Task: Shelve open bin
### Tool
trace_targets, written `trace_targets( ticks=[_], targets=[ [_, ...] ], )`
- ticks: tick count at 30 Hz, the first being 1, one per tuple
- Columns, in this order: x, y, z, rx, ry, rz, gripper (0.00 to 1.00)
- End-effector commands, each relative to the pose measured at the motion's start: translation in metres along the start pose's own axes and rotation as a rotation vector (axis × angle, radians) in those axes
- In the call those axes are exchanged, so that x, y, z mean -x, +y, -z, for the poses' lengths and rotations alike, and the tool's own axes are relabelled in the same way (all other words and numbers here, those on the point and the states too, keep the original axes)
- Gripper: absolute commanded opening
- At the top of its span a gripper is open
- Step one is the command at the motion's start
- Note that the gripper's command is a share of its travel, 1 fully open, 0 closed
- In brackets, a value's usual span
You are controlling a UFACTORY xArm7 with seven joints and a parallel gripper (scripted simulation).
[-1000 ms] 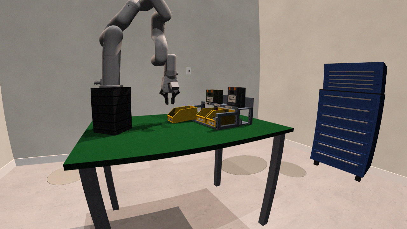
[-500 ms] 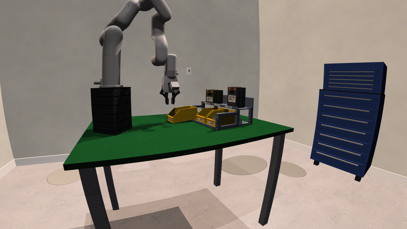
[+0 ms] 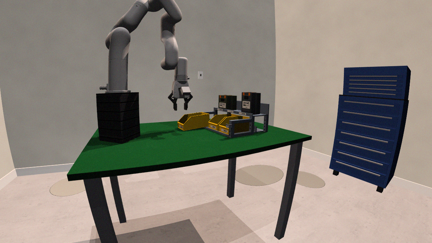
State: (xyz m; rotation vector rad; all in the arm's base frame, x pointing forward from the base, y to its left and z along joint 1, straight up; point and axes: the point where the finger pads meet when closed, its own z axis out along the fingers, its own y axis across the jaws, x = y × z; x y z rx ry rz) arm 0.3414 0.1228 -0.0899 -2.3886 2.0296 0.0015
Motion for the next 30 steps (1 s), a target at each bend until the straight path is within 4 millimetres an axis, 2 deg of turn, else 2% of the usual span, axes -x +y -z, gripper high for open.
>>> trace_targets(
  ticks=[1,13,18,30],
  targets=[
    [0.000,-0.001,0.001,-0.003,-0.001,0.000,1.00],
    [0.000,-0.001,0.001,-0.003,-0.001,0.000,1.00],
    [0.000,-0.001,-0.054,-0.084,0.000,0.000,1.00],
    [0.000,-0.001,-0.054,-0.084,0.000,0.000,1.00]
  ],
)
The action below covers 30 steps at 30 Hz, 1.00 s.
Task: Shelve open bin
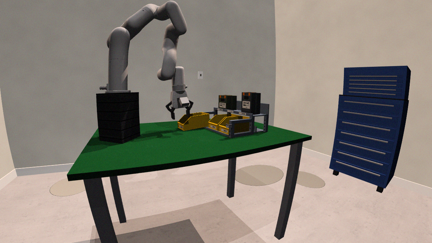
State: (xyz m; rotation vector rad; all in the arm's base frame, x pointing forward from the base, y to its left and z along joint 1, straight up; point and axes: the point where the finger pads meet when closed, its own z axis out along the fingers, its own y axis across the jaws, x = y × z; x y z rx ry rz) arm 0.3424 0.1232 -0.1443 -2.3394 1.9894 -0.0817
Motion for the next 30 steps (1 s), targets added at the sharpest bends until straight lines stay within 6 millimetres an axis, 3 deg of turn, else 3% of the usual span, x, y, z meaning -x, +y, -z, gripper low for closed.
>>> trace_targets(
  ticks=[1,5,30],
  targets=[
    [0.000,0.000,-0.005,-0.003,0.000,0.000,1.00],
    [0.000,0.003,-0.029,-0.001,0.000,0.001,1.00],
    [0.000,0.002,-0.019,-0.001,0.000,0.001,1.00]
  ],
)
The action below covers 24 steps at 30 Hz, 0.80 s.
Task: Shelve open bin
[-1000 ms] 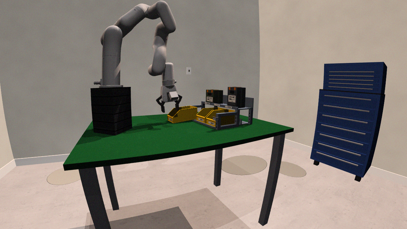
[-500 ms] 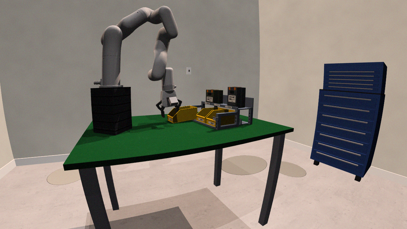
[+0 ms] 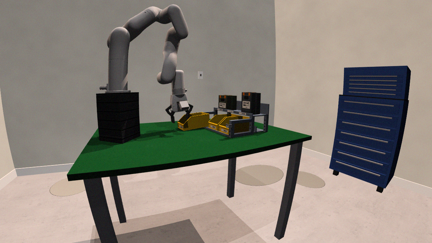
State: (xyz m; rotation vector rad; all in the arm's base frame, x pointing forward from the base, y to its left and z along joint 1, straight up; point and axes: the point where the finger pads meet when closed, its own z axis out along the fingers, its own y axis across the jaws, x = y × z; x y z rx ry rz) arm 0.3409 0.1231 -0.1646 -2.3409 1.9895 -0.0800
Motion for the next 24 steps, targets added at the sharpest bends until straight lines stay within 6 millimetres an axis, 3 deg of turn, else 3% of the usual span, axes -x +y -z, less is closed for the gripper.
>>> trace_targets(
  ticks=[1,24],
  targets=[
    [0.0002,-0.0013,0.0007,-0.003,0.000,0.000,1.00],
    [0.0002,-0.0022,0.0072,-0.003,0.000,0.000,1.00]
  ],
)
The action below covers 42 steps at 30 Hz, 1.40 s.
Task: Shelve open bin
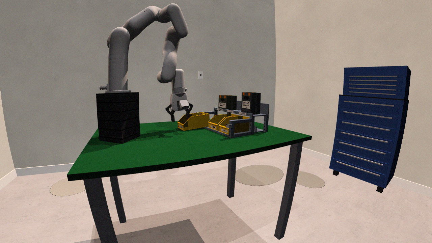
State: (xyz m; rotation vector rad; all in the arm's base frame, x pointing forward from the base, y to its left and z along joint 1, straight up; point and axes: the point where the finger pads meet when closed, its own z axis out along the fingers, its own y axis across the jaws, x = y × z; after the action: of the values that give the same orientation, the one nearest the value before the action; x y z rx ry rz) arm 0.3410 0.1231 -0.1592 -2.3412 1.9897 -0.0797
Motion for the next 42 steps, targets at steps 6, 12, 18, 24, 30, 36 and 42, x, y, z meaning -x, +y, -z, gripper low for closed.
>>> trace_targets(
  ticks=[6,12,18,24,30,36,42],
  targets=[
    [0.000,-0.002,0.003,-0.003,0.000,0.000,1.00],
    [0.000,-0.002,0.003,-0.003,0.000,0.000,1.00],
    [0.000,-0.002,-0.005,-0.003,0.000,0.000,1.00],
    [0.000,-0.002,-0.007,-0.003,0.000,0.000,1.00],
    [0.000,-0.002,-0.007,-0.003,0.000,0.000,1.00],
    [0.000,-0.002,-0.017,-0.003,0.000,0.000,1.00],
    [0.000,-0.002,-0.017,-0.003,0.000,0.000,1.00]
  ],
)
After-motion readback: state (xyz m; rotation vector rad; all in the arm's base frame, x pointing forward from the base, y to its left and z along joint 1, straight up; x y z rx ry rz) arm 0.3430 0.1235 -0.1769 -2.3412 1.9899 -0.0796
